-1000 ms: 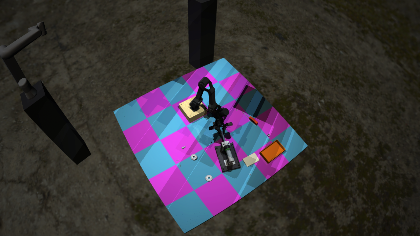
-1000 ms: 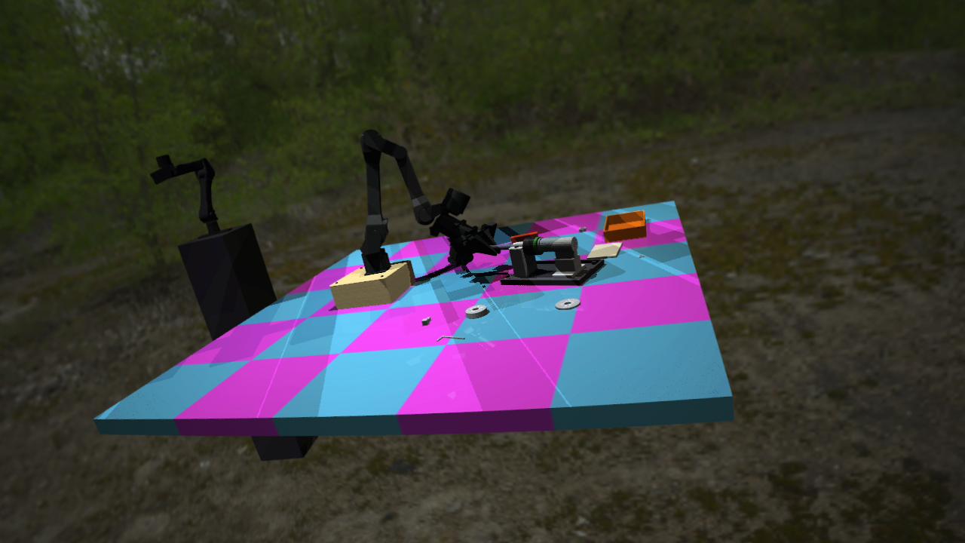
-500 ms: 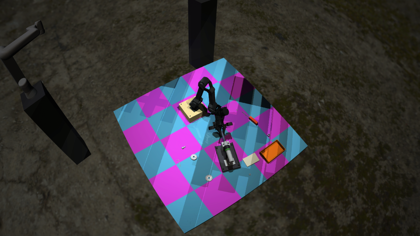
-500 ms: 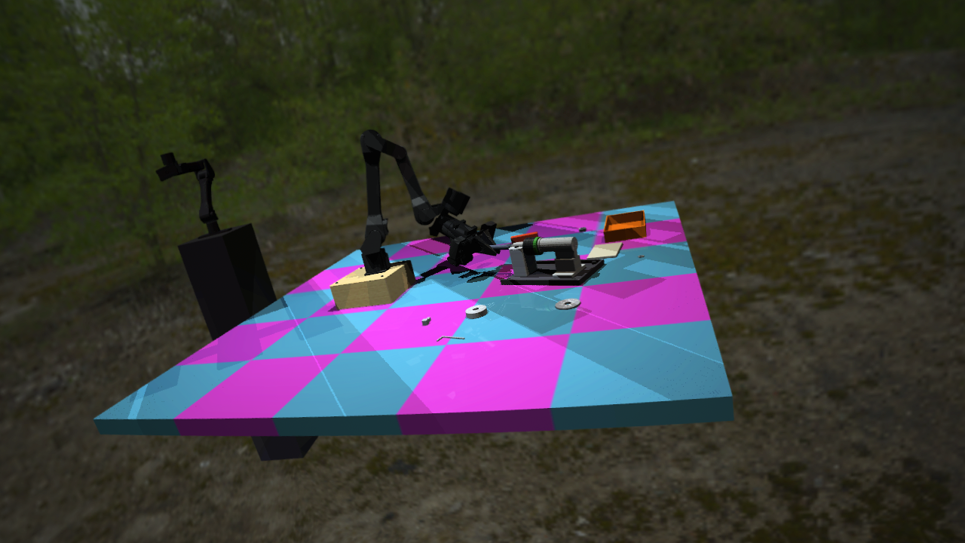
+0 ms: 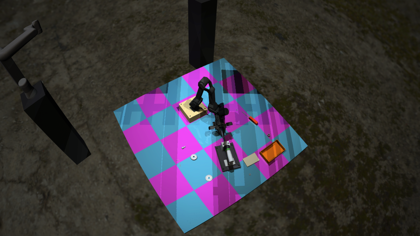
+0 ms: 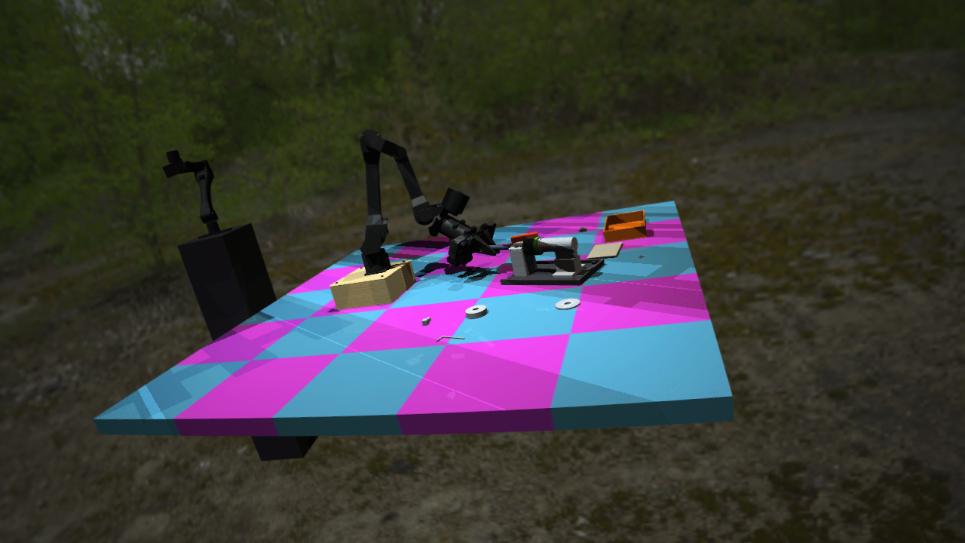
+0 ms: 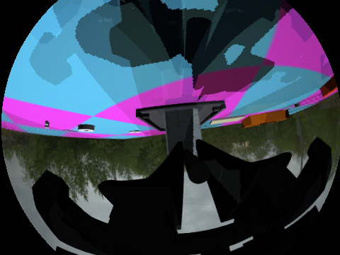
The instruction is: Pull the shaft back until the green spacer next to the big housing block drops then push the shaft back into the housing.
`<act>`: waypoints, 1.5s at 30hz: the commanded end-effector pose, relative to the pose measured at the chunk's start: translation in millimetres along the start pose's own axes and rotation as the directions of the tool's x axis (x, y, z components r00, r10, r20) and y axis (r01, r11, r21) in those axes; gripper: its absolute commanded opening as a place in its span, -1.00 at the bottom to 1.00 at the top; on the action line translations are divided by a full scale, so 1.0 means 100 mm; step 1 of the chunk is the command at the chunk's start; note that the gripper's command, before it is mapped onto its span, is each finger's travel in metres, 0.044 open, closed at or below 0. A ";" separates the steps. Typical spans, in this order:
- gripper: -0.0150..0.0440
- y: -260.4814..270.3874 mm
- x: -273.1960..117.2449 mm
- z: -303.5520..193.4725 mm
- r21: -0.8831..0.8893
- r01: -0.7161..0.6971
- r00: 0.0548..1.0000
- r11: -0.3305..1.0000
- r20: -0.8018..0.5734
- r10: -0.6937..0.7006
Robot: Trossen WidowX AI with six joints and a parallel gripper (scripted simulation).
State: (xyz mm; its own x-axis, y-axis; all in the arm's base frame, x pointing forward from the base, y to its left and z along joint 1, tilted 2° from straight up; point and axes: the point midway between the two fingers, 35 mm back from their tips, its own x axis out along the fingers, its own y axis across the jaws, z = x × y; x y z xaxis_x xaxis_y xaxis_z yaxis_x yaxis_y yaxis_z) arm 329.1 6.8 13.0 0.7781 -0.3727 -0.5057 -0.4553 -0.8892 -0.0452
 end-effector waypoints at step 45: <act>-0.49 0.00 -0.05 0.03 0.003 0.000 1.000 1.000 0.001 0.000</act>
State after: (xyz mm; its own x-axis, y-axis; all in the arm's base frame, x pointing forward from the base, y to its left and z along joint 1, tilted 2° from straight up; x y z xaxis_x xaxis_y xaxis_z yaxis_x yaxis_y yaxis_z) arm 324.8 9.1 12.9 0.7779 -0.3726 -0.5060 -0.4553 -0.8892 -0.0452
